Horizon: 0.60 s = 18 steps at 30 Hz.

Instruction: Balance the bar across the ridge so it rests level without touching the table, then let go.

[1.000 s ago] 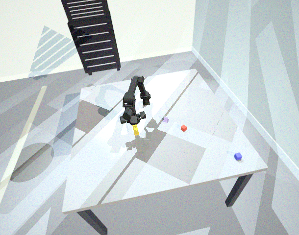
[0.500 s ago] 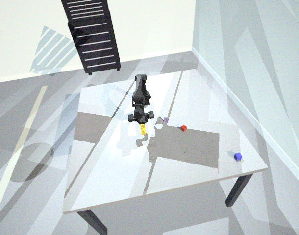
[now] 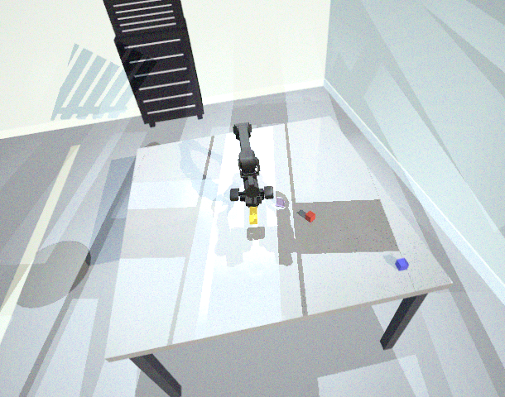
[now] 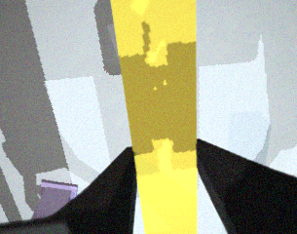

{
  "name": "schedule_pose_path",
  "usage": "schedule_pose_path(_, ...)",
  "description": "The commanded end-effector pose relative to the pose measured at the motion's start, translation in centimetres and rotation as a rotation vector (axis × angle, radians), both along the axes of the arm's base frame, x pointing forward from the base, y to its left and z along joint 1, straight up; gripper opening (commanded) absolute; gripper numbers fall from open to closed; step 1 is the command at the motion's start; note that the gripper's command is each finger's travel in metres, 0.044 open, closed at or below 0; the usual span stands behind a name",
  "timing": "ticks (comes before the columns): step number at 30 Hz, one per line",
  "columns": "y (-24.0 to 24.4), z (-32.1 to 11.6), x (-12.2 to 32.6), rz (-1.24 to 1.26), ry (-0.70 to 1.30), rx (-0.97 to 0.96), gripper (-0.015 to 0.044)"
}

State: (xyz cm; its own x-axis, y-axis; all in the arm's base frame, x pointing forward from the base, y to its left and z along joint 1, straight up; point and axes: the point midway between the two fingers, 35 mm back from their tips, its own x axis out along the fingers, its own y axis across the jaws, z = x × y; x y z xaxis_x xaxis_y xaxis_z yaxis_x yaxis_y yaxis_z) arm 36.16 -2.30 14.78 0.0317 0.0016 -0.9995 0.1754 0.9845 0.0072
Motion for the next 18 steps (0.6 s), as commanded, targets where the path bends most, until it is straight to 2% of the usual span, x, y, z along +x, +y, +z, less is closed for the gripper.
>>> schedule_pose_path(1, 1.3, 0.0, -0.4, -0.031, 0.000, -0.002, 0.0000)
schedule_pose_path(18, 7.7, 0.0, -2.3, -0.173, 0.002, 0.008, 0.0000)
